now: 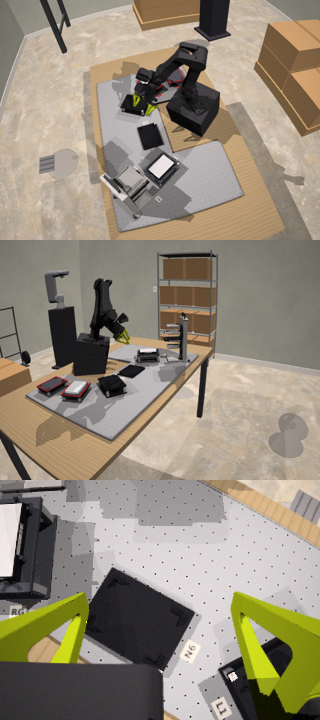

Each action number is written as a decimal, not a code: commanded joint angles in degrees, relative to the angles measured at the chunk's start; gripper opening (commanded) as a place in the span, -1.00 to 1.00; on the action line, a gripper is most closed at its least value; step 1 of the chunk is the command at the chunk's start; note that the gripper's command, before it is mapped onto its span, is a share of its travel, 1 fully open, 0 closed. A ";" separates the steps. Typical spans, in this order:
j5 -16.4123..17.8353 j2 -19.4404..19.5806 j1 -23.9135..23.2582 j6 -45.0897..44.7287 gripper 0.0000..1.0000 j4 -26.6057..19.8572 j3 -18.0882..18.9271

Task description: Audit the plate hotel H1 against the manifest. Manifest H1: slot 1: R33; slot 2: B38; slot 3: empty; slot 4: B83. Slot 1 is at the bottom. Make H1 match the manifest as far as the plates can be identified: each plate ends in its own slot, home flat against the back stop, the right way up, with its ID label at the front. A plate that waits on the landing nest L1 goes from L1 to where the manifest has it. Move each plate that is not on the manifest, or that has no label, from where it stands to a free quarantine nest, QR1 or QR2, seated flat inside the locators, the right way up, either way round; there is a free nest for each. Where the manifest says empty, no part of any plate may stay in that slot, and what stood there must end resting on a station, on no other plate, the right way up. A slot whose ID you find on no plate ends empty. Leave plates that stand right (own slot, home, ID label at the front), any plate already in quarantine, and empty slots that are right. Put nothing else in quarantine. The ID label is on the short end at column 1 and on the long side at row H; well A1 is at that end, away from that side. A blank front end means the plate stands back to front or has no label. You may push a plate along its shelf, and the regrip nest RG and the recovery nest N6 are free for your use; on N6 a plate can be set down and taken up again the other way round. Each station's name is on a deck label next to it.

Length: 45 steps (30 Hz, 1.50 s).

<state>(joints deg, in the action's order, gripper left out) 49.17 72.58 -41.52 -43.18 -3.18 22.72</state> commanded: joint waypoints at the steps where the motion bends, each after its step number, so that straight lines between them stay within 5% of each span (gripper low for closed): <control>1: 0.93 -1.00 0.50 -0.10 1.00 -0.06 1.02; 19: 0.93 -1.00 0.50 -0.10 1.00 -0.06 1.02; 28: 1.47 -5.14 -1.38 -1.48 1.00 -8.07 4.34; 30: 0.15 -6.01 0.99 0.65 1.00 -7.65 1.84; 45: -9.13 -12.01 14.50 14.78 1.00 0.71 -1.13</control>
<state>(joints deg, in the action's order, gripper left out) 42.78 62.39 -29.15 -32.69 -4.67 22.63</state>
